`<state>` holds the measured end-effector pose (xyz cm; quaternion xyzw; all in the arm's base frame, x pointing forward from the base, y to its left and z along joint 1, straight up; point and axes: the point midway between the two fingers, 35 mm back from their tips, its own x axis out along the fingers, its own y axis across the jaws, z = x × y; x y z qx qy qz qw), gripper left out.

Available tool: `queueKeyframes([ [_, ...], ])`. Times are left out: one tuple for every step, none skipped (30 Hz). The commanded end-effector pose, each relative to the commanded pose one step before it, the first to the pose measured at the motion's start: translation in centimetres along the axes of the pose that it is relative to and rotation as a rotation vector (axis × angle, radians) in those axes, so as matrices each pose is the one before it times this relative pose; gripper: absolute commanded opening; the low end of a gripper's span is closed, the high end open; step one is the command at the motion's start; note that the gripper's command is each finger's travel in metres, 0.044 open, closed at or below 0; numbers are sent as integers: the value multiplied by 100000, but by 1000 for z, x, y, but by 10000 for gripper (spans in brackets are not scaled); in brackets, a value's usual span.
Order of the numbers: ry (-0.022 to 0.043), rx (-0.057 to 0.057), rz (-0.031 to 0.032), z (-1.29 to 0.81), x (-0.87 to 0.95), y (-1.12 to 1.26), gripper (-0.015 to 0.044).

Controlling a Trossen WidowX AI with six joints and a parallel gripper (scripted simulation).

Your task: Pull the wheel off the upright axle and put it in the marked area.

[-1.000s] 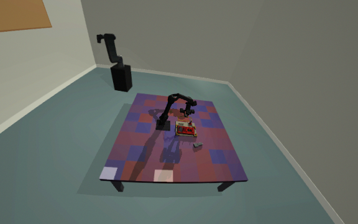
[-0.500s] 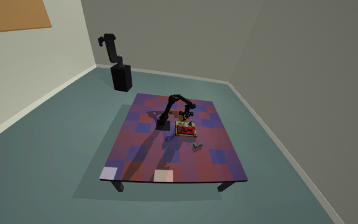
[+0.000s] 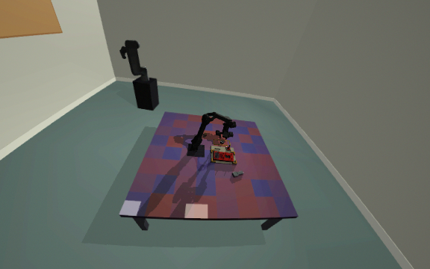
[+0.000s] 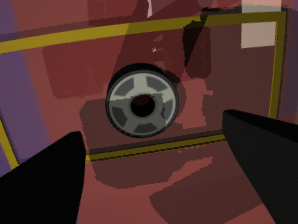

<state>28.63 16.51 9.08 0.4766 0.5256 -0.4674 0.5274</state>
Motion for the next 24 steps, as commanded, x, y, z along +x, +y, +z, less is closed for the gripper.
queueKeyframes([
  [513, 339, 1755, -23, -2105, 88, 300],
  [0, 0, 0, 0, 0, 0, 300],
  [291, -333, 77, -6, 684, -42, 326],
  [-30, 18, -37, 176, -357, -404, 352],
  [-50, 30, -63, 298, -576, -682, 379],
  [-66, 39, -83, 392, -707, -896, 405],
  [-67, 39, -85, 405, -672, -922, 431],
  [-68, 39, -86, 412, -630, -938, 440],
  [-68, 39, -87, 419, -587, -951, 440],
  [-69, 39, -89, 425, -544, -963, 440],
  [-69, 38, -89, 426, -495, -963, 440],
  [-53, 30, -69, 334, -354, -752, 440],
  [-32, 18, -42, 201, -200, -453, 440],
  [-11, 6, -14, 67, -65, -151, 440],
  [0, 0, 0, 0, 0, 0, 440],
  [0, 0, 0, 0, 0, 0, 440],
  [0, 0, 0, 0, 0, 0, 440],
  [0, 0, 0, 0, 0, 0, 440],
  [0, 0, 0, 0, 0, 0, 440],
  [0, 0, 0, 0, 0, 0, 440],
  [0, 0, 0, 0, 0, 0, 440],
  [0, 0, 0, 0, 0, 0, 440],
  [0, 0, 0, 0, 0, 0, 440],
  [0, 0, 0, 0, 0, 0, 440],
])
